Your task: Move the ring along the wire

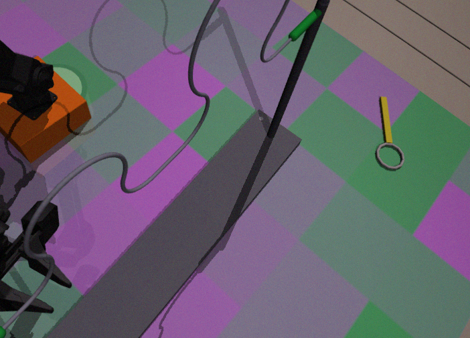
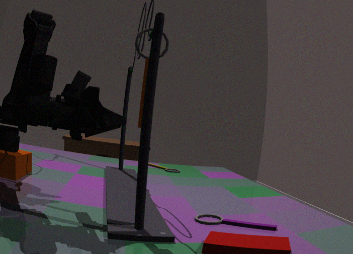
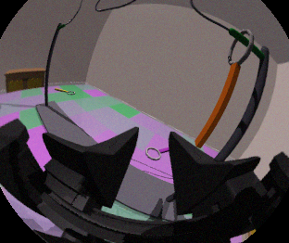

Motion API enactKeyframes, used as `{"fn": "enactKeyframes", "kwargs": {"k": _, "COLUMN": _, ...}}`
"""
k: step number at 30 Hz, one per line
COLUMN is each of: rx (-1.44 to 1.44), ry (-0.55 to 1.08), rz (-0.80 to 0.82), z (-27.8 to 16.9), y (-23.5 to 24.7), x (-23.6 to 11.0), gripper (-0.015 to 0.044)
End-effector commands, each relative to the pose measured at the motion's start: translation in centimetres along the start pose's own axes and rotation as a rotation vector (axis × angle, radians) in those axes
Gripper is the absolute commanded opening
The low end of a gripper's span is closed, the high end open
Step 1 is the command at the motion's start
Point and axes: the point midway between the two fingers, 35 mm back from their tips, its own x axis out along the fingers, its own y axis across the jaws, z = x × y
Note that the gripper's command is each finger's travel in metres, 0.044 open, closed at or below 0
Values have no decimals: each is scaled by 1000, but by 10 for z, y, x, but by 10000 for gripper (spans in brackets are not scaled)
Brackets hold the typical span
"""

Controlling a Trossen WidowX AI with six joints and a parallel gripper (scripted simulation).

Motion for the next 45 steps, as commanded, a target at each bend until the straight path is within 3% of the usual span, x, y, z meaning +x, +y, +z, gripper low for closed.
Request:
{"fn": "enactKeyframes", "kwargs": {"k": 1, "rx": 50, "ry": 30, "rz": -72, "z": -21, "y": -12, "x": -31, "gripper": 160}}
{"fn": "enactKeyframes", "kwargs": {"k": 6, "rx": 94, "ry": 59, "rz": -180, "z": -42, "y": -26, "x": -72, "gripper": 160}}
{"fn": "enactKeyframes", "kwargs": {"k": 10, "rx": 100, "ry": 63, "rz": -194, "z": -45, "y": -27, "x": -77, "gripper": 160}}
{"fn": "enactKeyframes", "kwargs": {"k": 19, "rx": 256, "ry": 4, "rz": -226, "z": 1, "y": -51, "x": -30, "gripper": 160}}
{"fn": "enactKeyframes", "kwargs": {"k": 45, "rx": 259, "ry": -2, "rz": -227, "z": 2, "y": -60, "x": -2, "gripper": 160}}
